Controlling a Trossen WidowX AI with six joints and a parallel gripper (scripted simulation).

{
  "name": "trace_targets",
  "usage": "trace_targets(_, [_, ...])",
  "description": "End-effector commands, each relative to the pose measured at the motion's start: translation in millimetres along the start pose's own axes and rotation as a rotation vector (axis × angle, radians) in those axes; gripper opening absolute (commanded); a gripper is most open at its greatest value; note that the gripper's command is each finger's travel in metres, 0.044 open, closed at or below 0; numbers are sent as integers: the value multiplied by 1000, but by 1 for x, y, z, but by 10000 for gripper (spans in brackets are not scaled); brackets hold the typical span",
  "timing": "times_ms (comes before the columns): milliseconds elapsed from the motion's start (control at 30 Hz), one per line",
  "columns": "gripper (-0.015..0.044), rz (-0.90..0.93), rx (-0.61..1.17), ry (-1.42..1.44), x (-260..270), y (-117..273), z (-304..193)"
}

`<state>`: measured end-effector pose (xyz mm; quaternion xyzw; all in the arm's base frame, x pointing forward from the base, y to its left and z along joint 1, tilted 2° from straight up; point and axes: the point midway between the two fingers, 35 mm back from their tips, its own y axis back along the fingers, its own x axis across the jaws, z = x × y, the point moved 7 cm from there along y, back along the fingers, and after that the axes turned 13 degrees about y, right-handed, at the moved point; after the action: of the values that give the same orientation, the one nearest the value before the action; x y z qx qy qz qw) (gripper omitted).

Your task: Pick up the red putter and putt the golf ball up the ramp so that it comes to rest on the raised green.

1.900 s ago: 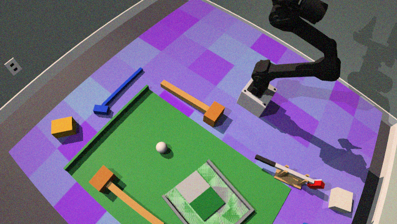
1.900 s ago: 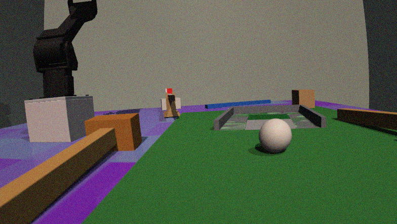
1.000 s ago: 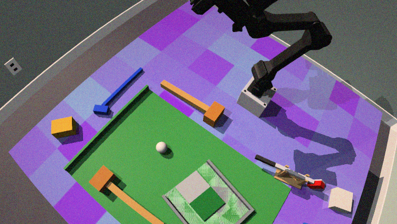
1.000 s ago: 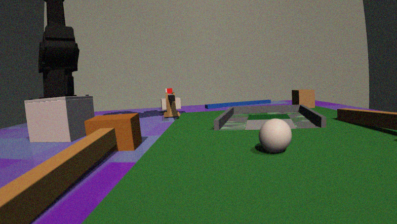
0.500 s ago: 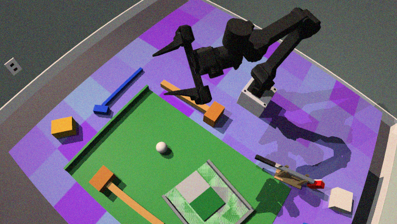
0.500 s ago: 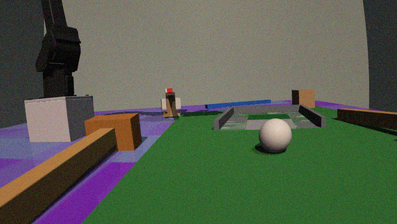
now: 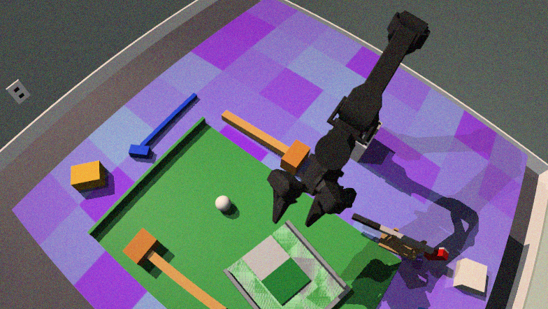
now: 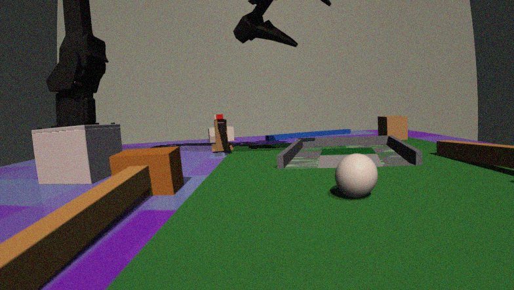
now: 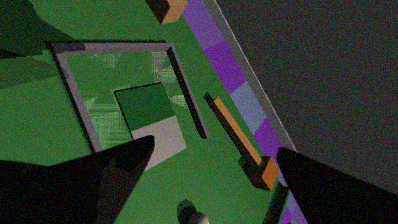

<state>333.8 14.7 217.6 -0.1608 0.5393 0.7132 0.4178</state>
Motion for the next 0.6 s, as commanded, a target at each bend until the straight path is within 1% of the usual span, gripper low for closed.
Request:
trace_targets(0, [440,253,-60,173,48,-13,27])
trace_targets(167, [440,539,-131,376,107,-14,52])
trace_targets(367, [440,864,-211,606,172,1,71])
trace_targets(400, [440,889,-217,624,177,3,72])
trace_targets(567, [440,898,-218,630,175,3,67])
